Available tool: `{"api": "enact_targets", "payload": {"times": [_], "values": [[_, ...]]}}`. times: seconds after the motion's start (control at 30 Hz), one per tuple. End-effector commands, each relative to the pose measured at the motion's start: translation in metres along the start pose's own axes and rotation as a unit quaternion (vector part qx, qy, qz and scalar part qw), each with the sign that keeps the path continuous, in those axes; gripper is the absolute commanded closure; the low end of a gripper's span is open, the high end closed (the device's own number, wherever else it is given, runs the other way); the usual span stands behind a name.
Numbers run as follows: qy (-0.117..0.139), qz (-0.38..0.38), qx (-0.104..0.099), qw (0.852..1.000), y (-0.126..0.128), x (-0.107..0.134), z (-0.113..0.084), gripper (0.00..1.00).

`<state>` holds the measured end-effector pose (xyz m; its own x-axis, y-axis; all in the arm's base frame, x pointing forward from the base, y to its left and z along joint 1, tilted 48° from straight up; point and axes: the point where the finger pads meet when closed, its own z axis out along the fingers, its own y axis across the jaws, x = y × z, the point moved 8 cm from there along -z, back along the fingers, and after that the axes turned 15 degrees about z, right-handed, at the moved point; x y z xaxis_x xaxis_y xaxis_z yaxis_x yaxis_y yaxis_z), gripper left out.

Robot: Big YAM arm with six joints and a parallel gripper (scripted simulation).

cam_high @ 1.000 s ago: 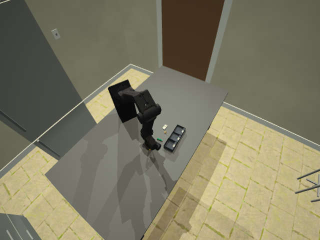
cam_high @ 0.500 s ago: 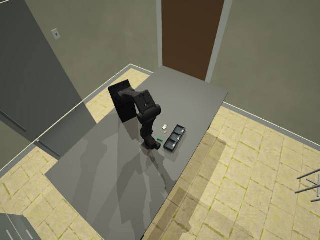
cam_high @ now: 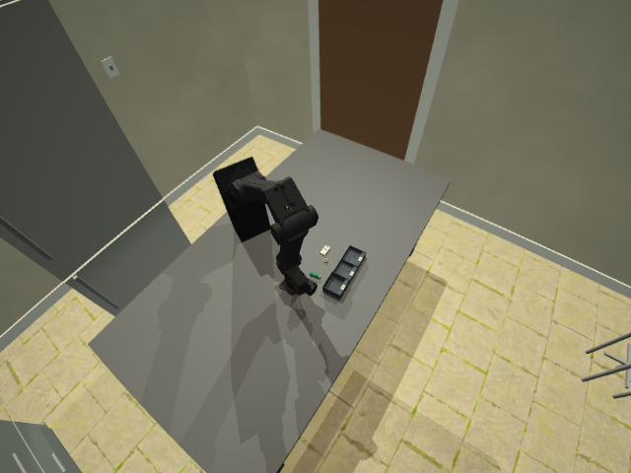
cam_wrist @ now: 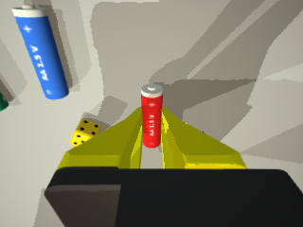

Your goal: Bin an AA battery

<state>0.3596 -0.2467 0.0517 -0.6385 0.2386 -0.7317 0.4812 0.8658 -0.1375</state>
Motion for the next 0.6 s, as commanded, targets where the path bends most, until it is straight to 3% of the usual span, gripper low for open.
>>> {"api": "enact_targets", "payload": {"times": [0.0, 0.4, 0.57], "values": [[0.008, 0.001, 0.003, 1.0, -0.005, 0.014, -0.003, 0.91], [0.008, 0.001, 0.003, 1.0, -0.005, 0.015, -0.003, 0.91], [0.005, 0.002, 0.004, 1.0, -0.006, 0.009, -0.025, 0.91]]}}
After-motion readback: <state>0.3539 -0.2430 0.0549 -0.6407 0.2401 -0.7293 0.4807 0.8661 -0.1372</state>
